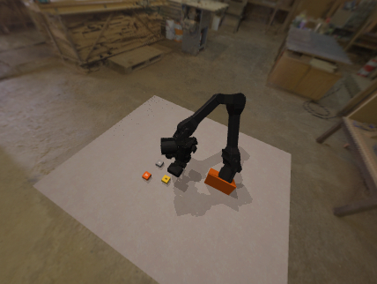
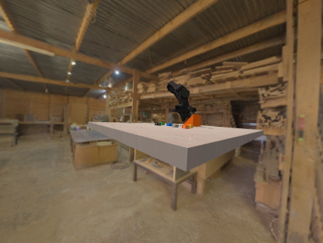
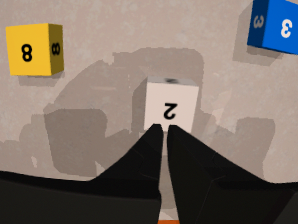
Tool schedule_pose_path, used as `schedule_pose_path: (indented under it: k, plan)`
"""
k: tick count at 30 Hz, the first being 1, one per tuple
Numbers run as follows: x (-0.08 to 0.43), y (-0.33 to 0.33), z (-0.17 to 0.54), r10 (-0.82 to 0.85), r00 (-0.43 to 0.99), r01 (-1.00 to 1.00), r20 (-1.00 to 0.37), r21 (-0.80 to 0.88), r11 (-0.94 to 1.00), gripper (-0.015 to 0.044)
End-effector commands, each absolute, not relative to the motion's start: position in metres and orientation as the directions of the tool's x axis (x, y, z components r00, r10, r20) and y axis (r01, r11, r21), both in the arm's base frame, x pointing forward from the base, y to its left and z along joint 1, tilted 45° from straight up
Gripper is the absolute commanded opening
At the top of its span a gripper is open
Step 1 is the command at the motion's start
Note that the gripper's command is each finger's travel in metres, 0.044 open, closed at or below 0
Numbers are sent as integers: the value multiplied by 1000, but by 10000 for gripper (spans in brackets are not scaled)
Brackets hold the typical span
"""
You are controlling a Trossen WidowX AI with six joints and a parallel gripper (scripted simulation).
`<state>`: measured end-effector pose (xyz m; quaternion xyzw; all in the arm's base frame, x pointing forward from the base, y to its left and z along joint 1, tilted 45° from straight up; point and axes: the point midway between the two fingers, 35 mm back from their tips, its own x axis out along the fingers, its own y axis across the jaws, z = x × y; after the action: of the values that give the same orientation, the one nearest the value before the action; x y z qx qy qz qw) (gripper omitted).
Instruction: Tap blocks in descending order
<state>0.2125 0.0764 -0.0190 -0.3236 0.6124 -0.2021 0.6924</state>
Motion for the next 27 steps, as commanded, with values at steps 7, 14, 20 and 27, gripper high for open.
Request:
schedule_pose_path:
  k: [7,14,20,27]
  plan:
    - [214,63,-32,-684,164,-122,-711,-703,701,20]
    - [215,58,-36,-684,164,-122,-710,-703,701,20]
    - [214,67,-28,-679,166,-119,-715,-698,706,20]
    - [210,81,-14,-683,163,-123,-712,-702,702,20]
